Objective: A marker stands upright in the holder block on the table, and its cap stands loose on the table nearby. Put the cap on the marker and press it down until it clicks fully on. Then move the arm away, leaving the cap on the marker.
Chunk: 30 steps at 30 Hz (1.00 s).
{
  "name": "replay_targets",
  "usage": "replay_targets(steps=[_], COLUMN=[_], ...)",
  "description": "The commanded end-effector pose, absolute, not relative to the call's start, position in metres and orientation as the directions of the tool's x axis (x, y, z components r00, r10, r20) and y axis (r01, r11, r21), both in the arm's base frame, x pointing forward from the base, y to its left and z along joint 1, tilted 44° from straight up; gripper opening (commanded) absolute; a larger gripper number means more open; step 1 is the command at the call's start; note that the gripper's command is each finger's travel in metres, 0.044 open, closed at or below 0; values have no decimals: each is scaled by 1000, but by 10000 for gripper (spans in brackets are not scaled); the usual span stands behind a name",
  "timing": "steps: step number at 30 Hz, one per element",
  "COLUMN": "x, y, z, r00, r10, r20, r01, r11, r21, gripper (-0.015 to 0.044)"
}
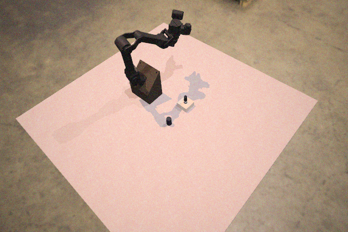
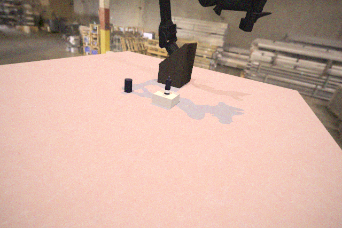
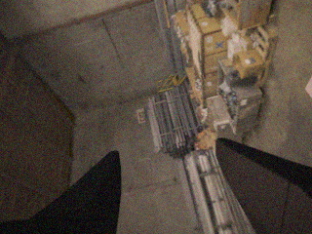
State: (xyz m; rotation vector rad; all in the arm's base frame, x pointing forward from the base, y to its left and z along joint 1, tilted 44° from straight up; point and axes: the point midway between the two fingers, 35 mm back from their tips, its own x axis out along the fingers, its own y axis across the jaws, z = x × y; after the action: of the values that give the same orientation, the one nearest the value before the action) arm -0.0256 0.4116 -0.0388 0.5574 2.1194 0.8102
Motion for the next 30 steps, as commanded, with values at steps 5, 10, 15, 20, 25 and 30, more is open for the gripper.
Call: replay_targets(steps=[5, 10, 15, 20, 25, 30], x=[110, 175, 228, 265, 286, 292], y=[389, 346, 287, 216, 143, 70], z=[-54, -55, -49, -35, -13, 20], r00=[-180, 12, 150, 223, 227, 176], r10=[600, 462, 261, 4, -256, -492], r20=[-779, -887, -954, -975, -940, -852], r01=[111, 122, 149, 195, 230, 228], r11=[799, 880, 948, 980, 952, 863], r21=[590, 460, 283, 49, -204, -451], gripper=[249, 249, 249, 249, 249, 249])
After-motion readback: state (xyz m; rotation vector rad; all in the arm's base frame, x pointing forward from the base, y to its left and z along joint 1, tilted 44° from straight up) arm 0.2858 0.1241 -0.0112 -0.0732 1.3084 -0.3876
